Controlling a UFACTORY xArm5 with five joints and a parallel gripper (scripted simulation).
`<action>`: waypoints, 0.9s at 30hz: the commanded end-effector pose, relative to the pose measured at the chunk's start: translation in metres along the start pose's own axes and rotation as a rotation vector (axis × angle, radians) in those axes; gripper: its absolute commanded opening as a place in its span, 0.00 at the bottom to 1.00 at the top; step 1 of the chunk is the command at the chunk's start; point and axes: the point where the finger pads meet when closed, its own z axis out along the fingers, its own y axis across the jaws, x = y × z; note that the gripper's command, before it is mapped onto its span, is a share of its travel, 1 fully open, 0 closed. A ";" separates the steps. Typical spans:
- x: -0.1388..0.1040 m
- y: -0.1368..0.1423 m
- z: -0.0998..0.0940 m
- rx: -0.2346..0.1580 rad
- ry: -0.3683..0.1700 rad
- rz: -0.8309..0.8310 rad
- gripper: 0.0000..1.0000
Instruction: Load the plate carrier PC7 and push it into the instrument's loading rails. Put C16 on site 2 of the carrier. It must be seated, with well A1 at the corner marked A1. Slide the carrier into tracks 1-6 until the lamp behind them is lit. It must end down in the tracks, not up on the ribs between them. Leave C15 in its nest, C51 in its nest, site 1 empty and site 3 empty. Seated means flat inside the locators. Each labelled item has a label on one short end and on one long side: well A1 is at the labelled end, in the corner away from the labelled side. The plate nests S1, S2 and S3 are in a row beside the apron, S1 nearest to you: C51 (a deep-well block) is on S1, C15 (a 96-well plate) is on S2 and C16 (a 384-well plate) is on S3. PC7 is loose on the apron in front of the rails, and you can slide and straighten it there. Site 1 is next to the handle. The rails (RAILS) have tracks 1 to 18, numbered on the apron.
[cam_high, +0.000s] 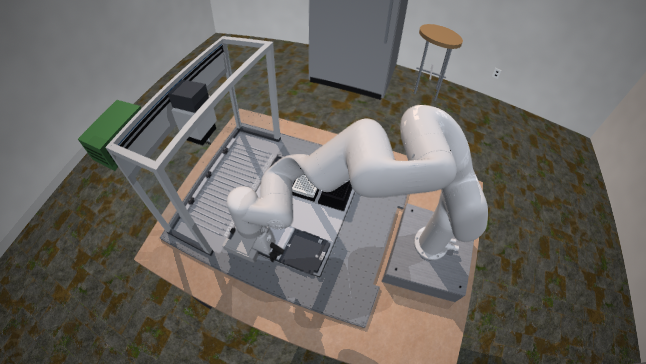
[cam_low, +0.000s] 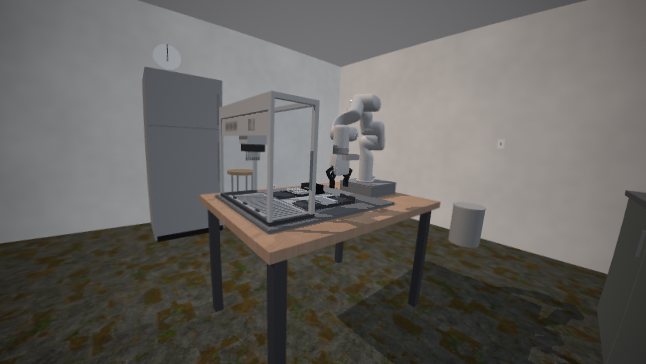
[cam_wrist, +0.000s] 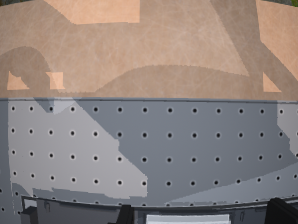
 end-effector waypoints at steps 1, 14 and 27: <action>0.001 0.002 0.005 -0.004 0.002 0.000 1.00; 0.001 0.002 0.024 -0.004 0.002 0.000 1.00; 0.000 0.002 0.042 -0.004 0.002 0.000 1.00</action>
